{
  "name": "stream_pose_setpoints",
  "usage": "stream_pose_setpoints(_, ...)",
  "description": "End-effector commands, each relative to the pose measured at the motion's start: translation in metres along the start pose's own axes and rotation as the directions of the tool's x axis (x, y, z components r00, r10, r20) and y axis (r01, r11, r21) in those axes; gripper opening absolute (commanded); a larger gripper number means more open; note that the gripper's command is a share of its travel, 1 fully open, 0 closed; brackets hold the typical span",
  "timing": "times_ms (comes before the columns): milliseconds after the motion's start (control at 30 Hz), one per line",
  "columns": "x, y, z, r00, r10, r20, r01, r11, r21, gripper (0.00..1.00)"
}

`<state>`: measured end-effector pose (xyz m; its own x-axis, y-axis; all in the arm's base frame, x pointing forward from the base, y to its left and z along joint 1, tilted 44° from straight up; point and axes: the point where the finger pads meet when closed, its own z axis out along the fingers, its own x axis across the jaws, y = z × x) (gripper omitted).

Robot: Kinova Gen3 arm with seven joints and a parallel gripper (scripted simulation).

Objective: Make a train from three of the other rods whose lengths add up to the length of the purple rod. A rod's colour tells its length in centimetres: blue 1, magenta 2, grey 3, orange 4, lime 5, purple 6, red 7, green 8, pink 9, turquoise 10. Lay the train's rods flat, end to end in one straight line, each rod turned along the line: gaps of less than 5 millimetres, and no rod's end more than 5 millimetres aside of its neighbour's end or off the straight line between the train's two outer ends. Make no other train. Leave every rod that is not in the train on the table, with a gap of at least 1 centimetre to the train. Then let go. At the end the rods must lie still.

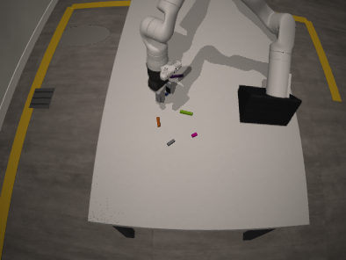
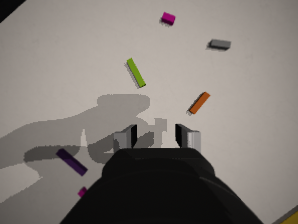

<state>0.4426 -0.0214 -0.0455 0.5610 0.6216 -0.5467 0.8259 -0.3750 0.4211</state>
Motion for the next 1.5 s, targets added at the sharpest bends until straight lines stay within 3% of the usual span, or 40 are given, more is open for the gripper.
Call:
stream_pose_setpoints(0, -0.002, 0.000, 0.000, 1.000, -0.027, 0.000, 0.027, 1.000, 0.003, 1.00)
stream_pose_setpoints(367, -0.015, -0.004, 0.002, 0.975, -0.221, 0.006, 0.220, 0.975, 0.011, 1.00)
stream_pose_setpoints(567, -0.026, -0.007, 0.003, 0.918, -0.396, 0.007, 0.396, 0.918, 0.020, 1.00)
stream_pose_setpoints(633, -0.026, -0.007, 0.003, 0.918, -0.396, 0.007, 0.396, 0.918, 0.020, 1.00)
stream_pose_setpoints(733, -0.032, -0.008, 0.003, 0.871, -0.492, 0.006, 0.491, 0.871, 0.024, 1.00)
stream_pose_setpoints(933, -0.044, -0.008, 0.004, 0.733, -0.681, 0.001, 0.680, 0.732, 0.030, 1.00)
stream_pose_setpoints(1133, -0.056, -0.006, 0.005, 0.539, -0.842, -0.007, 0.842, 0.539, 0.033, 1.00)
stream_pose_setpoints(1200, -0.056, -0.006, 0.005, 0.539, -0.842, -0.007, 0.842, 0.539, 0.033, 1.00)
stream_pose_setpoints(1467, -0.069, -0.002, 0.005, 0.227, -0.974, -0.016, 0.974, 0.226, 0.027, 1.00)
